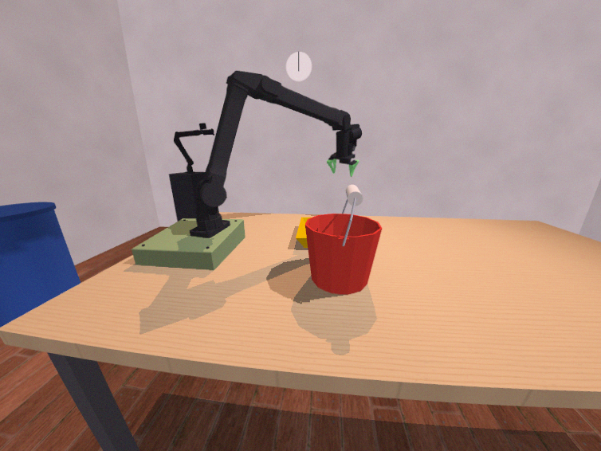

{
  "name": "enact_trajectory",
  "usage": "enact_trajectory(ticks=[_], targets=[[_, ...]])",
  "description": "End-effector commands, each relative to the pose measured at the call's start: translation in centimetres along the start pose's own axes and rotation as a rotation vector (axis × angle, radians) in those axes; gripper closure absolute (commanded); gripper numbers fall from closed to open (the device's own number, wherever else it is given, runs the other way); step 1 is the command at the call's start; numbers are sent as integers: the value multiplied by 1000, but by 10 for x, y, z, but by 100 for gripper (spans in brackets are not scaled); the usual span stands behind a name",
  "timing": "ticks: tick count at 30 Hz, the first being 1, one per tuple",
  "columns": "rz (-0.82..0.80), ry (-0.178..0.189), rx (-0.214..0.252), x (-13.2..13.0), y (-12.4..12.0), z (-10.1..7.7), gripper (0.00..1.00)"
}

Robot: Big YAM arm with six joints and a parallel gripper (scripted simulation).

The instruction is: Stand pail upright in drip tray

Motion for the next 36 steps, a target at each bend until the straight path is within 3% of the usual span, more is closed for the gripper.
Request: enact_trajectory(ticks=[1, 17, 18, 22, 25, 27, 28, 32, 35, 36], targets=[[-3, -2, -14, 1, 4, -7, 0], [-3, -2, -14, 1, 4, -7, 0], [41, -13, -80, -8, 11, -32, 30], [149, -24, -124, -24, 6, -44, 30], [153, -17, -97, -33, -3, -53, 30], [147, -21, -127, -38, 7, -69, 30], [179, -24, -134, -44, 0, -60, 30], [288, -34, -167, -60, -8, -70, 30], [297, -30, -174, -49, -7, -70, 30], [340, -35, -186, -60, -11, -74, 30]])
Point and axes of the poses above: the point where the finger pads meet when closed, its own z axis out along the fingers, its own x axis across the jaws, y = z × x, the point moved 1 cm from there along -z, back along the fingers, and after that the axes turned 9 degrees about z, right-handed, at the moved point
